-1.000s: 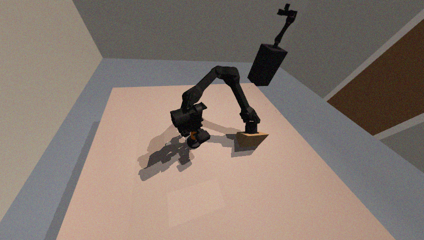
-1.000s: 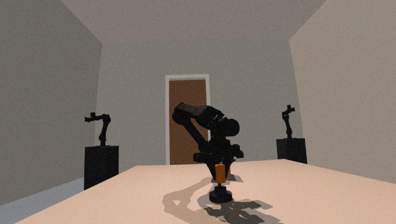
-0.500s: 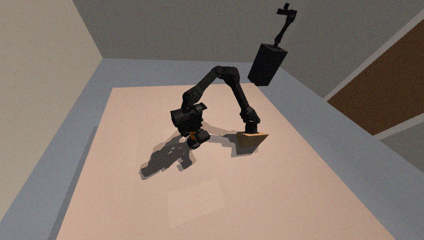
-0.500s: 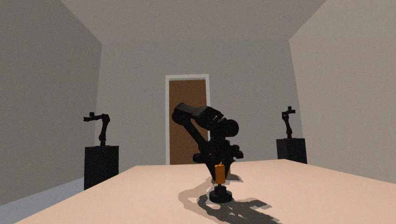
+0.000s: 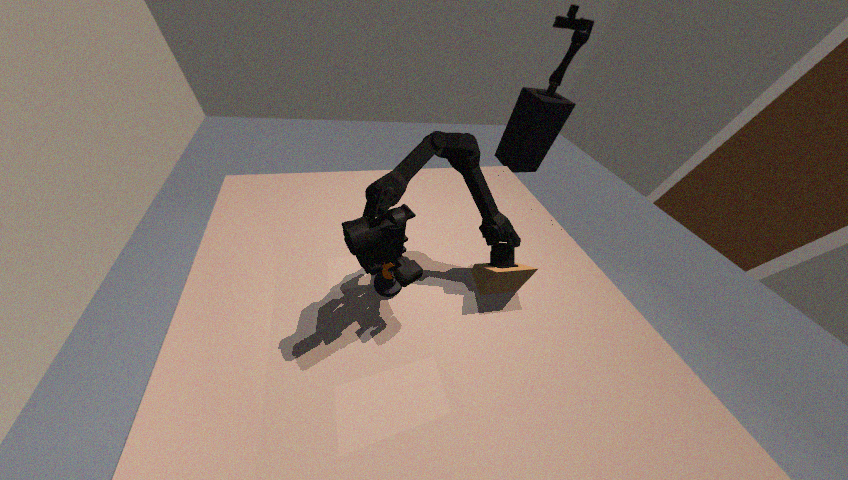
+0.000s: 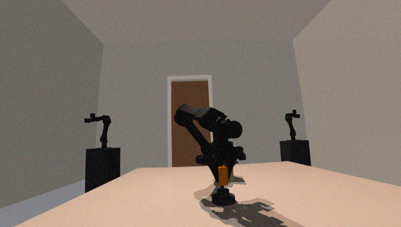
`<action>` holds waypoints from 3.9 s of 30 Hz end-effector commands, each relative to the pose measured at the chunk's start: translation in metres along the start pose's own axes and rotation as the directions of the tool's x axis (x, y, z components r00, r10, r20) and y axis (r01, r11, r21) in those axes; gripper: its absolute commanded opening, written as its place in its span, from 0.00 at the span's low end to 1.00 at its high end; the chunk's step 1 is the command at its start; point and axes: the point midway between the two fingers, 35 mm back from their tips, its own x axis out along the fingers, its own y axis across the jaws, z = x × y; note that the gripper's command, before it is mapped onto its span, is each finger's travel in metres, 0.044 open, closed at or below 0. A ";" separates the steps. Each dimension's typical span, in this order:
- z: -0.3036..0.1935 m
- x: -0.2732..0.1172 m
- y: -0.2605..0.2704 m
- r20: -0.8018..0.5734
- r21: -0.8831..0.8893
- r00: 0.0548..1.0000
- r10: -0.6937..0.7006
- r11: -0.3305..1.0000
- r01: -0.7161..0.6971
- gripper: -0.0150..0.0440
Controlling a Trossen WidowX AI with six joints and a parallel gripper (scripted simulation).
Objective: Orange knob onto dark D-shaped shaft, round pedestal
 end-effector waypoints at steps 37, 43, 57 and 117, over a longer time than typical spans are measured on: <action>0.001 0.003 -0.001 0.003 -0.006 1.000 -0.003 1.000 0.003 0.25; 0.001 0.004 -0.001 0.003 -0.006 1.000 -0.004 1.000 0.004 0.25; 0.000 0.006 -0.001 0.003 -0.016 1.000 -0.004 1.000 0.004 0.25; 0.000 -0.077 0.001 0.006 0.049 1.000 0.005 0.999 -0.005 1.00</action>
